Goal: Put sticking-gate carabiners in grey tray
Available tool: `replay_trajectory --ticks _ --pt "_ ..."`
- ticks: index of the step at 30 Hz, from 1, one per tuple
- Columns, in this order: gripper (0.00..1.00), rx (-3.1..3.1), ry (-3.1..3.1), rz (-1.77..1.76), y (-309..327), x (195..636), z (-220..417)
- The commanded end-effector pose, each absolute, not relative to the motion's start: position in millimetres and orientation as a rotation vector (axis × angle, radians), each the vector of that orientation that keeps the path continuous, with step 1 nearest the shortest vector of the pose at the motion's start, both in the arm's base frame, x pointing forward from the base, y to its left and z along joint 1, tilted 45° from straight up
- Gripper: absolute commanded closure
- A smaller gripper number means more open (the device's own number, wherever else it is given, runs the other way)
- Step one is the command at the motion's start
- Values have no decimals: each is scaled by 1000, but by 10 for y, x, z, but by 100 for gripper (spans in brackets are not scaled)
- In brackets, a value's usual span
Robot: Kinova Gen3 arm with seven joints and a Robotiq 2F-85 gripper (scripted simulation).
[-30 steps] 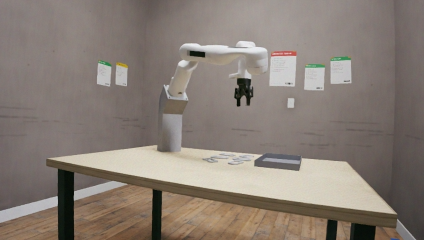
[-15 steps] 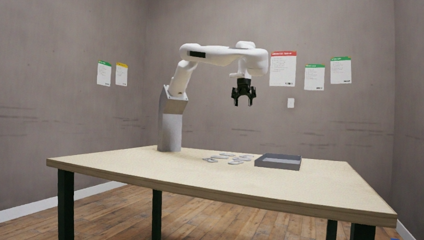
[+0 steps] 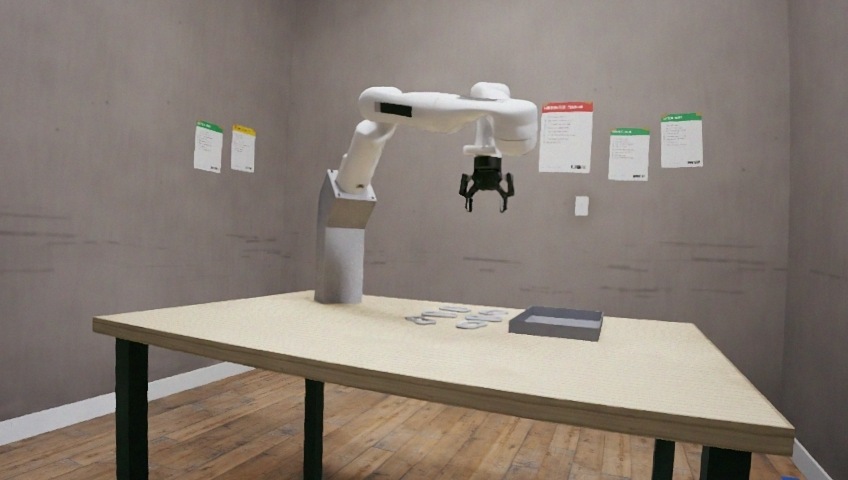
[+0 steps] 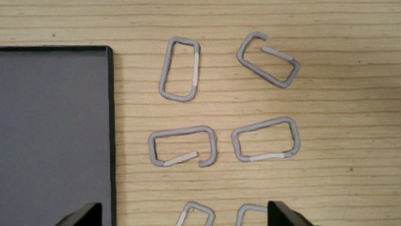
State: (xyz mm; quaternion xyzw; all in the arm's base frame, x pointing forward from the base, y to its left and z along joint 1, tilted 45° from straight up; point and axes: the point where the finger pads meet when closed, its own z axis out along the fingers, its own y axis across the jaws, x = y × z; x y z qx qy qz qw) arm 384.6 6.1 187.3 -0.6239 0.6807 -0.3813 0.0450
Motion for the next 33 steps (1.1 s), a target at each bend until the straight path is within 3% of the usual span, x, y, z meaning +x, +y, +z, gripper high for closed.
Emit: replay_trajectory --ticks 1,5,6,22,23,33 --pt "0 -1925 2076 -1155 67 3847 1870" --pt "0 -1925 2076 -1155 67 3847 1870" --pt "0 -2268 1844 -1207 75 3847 1874" --pt "0 -2352 1778 -1217 75 3847 1874" --pt "0 -2668 1481 -1242 83 3846 1877" --pt "0 -2744 1399 -1245 83 3846 1877"
